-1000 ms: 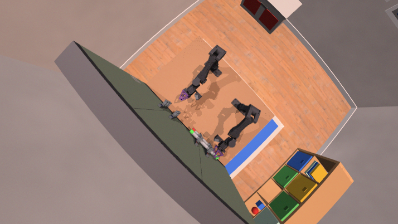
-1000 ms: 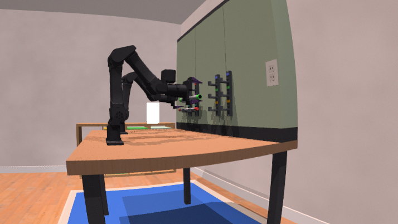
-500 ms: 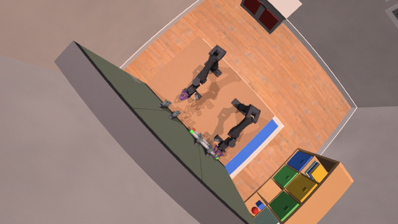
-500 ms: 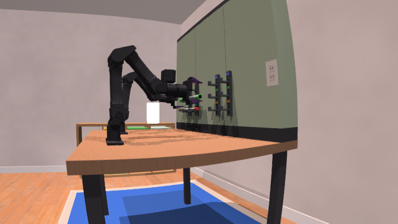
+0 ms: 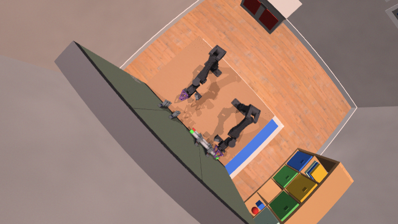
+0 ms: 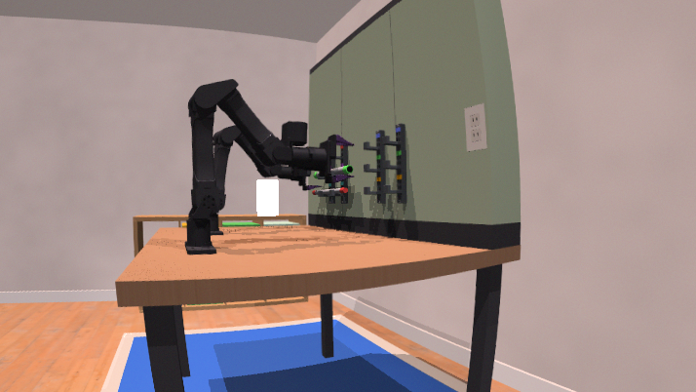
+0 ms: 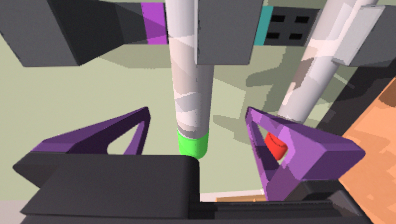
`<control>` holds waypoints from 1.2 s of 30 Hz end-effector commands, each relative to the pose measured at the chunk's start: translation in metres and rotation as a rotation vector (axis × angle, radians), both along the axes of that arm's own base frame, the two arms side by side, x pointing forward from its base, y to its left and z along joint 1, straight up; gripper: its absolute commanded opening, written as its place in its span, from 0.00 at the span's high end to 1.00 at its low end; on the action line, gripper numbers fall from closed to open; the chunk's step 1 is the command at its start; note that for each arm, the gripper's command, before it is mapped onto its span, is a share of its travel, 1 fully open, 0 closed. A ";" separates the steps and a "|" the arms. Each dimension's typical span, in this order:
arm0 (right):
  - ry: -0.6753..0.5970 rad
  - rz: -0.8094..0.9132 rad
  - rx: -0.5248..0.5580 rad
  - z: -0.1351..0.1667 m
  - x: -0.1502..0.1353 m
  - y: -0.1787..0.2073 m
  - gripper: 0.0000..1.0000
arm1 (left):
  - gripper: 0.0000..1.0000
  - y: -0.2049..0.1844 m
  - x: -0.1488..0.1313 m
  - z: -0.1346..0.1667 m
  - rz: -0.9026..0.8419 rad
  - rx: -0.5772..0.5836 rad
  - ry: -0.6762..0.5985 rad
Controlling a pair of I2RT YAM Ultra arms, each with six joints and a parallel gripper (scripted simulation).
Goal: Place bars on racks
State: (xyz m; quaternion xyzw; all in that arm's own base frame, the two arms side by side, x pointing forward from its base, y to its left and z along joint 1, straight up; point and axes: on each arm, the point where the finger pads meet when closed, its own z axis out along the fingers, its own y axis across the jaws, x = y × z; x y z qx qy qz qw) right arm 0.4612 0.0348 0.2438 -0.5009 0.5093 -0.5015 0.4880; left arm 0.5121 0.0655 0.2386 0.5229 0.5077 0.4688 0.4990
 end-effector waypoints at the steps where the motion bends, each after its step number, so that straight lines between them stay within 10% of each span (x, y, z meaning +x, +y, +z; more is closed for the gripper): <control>1: -0.021 0.000 0.005 0.004 0.000 0.002 0.00 | 0.00 -0.006 0.001 0.034 -0.009 0.013 -0.063; 14: -0.021 0.000 0.005 0.004 0.000 0.002 0.00 | 0.00 -0.007 0.000 0.037 -0.009 0.013 -0.063; 29: -0.021 0.000 0.005 0.004 0.000 0.002 0.00 | 1.00 -0.008 0.000 0.044 -0.009 0.013 -0.063; 36: -0.021 0.000 0.005 0.004 0.000 0.002 0.00 | 1.00 -0.008 -0.001 0.044 -0.009 0.013 -0.063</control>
